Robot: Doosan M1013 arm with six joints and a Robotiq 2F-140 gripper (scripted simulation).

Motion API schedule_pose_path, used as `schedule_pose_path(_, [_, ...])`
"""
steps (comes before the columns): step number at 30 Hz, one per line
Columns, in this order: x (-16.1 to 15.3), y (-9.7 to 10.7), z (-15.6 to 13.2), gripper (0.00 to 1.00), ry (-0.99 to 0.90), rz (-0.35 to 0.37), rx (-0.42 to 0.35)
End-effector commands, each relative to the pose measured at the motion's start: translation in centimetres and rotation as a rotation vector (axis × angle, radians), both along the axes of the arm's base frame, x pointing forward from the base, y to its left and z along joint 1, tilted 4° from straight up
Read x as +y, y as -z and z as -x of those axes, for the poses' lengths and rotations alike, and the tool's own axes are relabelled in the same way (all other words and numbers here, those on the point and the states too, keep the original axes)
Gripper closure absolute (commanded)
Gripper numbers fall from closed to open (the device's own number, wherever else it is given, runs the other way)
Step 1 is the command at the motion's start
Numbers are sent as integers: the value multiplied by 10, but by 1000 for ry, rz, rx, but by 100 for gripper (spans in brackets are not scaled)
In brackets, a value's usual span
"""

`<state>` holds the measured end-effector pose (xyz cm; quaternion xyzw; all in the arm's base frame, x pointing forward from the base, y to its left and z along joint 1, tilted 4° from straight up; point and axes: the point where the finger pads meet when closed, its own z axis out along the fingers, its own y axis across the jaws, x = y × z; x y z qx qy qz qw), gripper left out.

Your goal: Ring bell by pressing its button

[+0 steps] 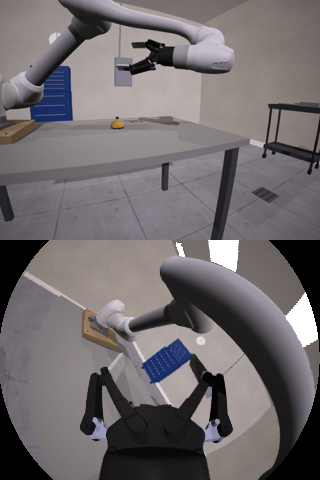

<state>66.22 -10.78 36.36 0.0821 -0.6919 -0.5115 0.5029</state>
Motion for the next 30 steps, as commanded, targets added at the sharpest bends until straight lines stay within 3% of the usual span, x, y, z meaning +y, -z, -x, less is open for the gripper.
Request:
schedule_pose_path(1, [0,0,0,0,0,0,0])
schedule_pose_path(20, [6,2,1,0,1,13,-5])
schedule_pose_path(30, [107,58,16,0,21,297,-141])
